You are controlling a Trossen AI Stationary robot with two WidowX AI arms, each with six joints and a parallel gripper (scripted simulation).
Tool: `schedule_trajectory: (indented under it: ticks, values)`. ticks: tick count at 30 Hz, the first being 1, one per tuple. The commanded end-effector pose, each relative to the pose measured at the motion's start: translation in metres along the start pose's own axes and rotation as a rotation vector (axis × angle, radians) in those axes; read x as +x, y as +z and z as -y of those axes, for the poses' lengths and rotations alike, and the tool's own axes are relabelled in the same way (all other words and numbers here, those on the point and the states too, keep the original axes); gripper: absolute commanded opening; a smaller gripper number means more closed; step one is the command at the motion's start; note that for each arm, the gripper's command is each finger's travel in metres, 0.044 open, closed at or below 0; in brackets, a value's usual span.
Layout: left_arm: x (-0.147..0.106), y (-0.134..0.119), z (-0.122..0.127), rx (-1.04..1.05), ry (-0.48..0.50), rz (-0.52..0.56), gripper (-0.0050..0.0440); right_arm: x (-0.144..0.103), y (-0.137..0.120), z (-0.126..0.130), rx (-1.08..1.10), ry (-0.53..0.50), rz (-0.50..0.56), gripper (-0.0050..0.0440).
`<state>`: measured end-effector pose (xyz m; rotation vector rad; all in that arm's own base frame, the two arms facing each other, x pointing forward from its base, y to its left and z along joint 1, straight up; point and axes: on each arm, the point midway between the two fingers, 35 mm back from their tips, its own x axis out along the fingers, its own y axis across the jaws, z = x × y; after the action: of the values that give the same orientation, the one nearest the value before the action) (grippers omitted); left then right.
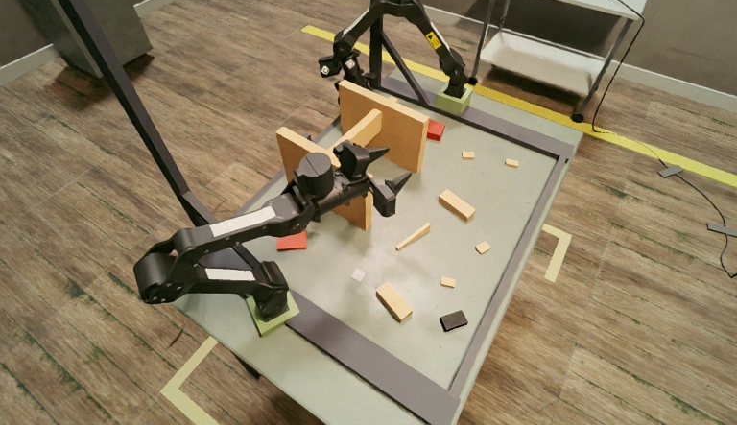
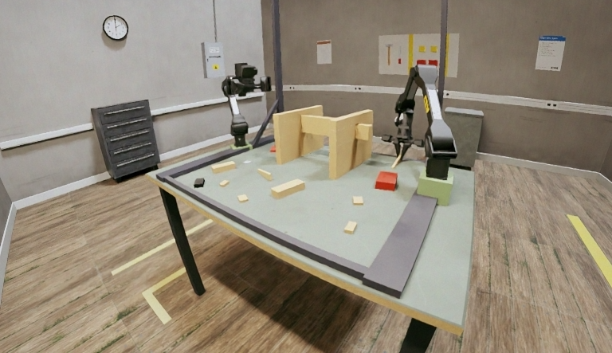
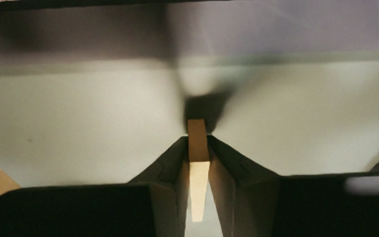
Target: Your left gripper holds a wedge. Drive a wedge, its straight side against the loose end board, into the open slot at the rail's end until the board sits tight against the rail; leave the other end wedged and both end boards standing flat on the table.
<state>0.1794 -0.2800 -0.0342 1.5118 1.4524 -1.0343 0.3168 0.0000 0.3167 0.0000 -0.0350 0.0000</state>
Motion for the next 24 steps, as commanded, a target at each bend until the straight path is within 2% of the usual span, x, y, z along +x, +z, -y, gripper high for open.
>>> schedule_trajectory:
  ticks: [1,2,3,24]
  values:
    - [0.0005,0.0008,-0.0016,-0.006,0.004,0.003,-0.005,-0.0009,0.0062,0.0,0.0,0.0,0.015,0.04]
    - [0.0005,0.0008,-0.0016,-0.006,0.004,0.003,-0.005,-0.0009,0.0062,0.0,0.0,0.0,0.015,0.04]
    - [-0.0046,-0.0001,-0.0027,-0.008,0.01,0.011,0.0096,-0.0009,0.0062,0.0,0.0,0.0,0.015,0.04]
    - [-0.0021,-0.0006,-0.0019,-0.006,0.006,0.003,0.0096,-0.0009,0.0062,0.0,0.0,0.0,0.015,0.04]
